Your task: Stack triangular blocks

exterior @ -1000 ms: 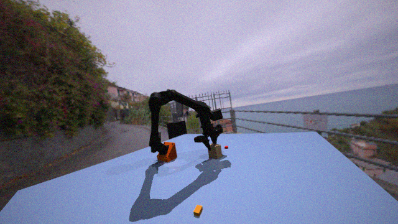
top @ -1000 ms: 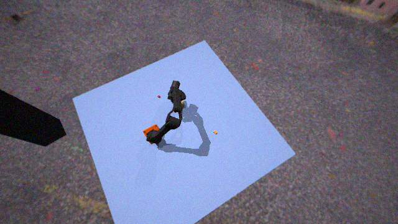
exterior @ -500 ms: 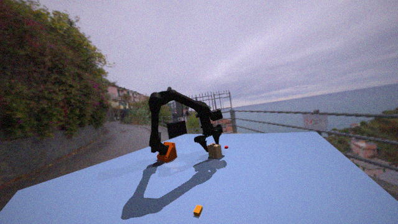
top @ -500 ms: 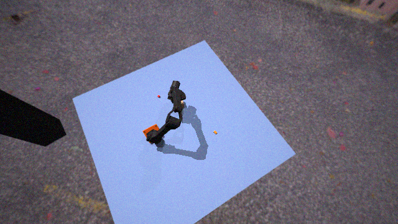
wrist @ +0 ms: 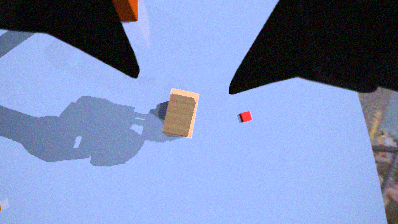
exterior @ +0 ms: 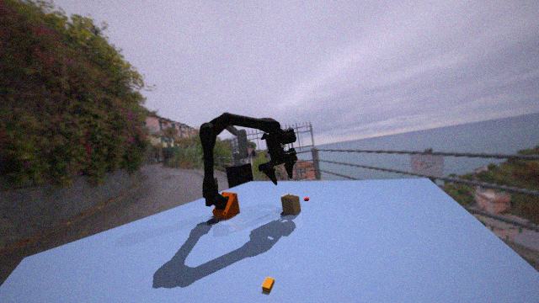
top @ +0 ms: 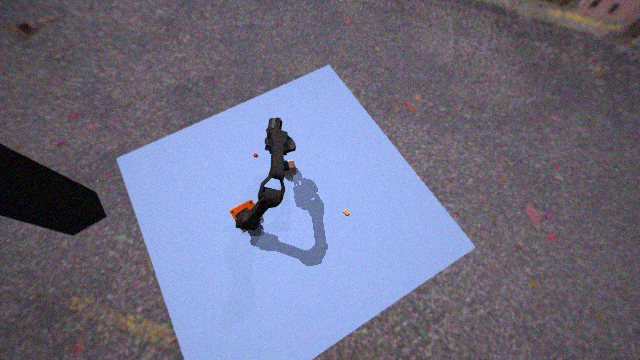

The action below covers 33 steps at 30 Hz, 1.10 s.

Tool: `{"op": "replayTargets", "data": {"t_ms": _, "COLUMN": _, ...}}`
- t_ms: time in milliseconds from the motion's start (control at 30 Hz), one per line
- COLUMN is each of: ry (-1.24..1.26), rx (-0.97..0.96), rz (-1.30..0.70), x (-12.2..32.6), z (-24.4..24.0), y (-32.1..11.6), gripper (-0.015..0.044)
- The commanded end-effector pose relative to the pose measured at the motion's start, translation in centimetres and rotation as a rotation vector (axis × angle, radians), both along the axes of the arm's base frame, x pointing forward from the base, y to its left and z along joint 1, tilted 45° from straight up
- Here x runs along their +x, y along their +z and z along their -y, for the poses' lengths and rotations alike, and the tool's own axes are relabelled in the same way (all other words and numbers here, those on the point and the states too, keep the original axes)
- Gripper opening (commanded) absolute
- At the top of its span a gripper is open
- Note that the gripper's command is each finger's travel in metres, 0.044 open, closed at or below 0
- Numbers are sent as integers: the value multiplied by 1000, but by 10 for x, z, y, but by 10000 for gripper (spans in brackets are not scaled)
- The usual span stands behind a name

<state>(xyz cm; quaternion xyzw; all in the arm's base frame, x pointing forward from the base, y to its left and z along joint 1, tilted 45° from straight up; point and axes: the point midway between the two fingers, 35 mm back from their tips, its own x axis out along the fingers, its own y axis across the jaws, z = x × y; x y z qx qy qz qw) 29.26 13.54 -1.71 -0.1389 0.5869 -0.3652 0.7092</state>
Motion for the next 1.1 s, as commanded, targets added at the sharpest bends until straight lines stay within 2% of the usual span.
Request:
{"op": "replayTargets", "data": {"t_ms": 0, "ry": -12, "rx": 4, "rz": 3, "x": -4, "z": -12, "y": 19, "gripper": 440}}
{"op": "replayTargets", "data": {"t_ms": 1067, "ry": 3, "rx": 5, "rz": 6, "x": -2, "z": -11, "y": 13, "gripper": 440}}
